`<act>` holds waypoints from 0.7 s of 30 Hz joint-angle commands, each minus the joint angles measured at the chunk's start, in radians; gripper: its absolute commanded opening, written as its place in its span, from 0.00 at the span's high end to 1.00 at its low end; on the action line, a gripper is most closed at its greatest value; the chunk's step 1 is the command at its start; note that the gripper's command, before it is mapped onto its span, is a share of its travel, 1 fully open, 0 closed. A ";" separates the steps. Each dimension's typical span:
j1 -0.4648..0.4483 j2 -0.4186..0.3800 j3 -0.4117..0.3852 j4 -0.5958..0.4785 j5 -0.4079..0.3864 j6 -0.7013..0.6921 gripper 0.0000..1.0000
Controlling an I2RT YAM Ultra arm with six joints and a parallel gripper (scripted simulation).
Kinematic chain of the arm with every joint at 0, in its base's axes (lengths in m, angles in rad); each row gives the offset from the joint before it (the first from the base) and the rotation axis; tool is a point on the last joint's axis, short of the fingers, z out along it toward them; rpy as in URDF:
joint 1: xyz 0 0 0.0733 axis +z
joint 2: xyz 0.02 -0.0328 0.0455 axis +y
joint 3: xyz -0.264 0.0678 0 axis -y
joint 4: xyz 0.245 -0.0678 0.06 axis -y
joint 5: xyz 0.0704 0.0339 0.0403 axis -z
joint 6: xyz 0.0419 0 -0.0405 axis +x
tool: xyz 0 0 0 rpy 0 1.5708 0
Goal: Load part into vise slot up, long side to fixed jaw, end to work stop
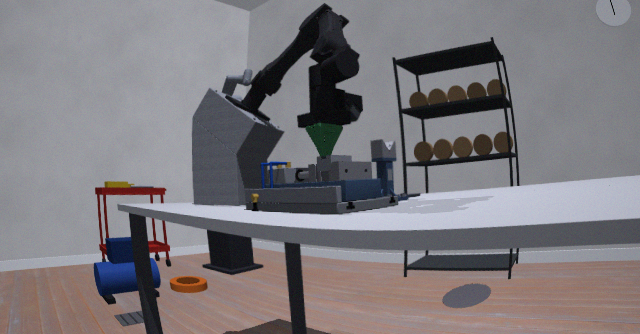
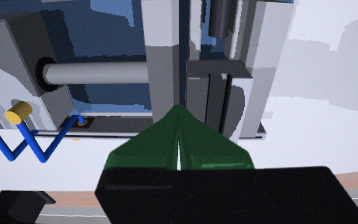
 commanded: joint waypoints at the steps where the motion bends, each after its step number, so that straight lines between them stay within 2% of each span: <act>1: -0.005 0.000 0.036 -0.007 -0.006 0.008 1.00; 21: -0.003 0.009 0.042 0.002 -0.007 0.008 1.00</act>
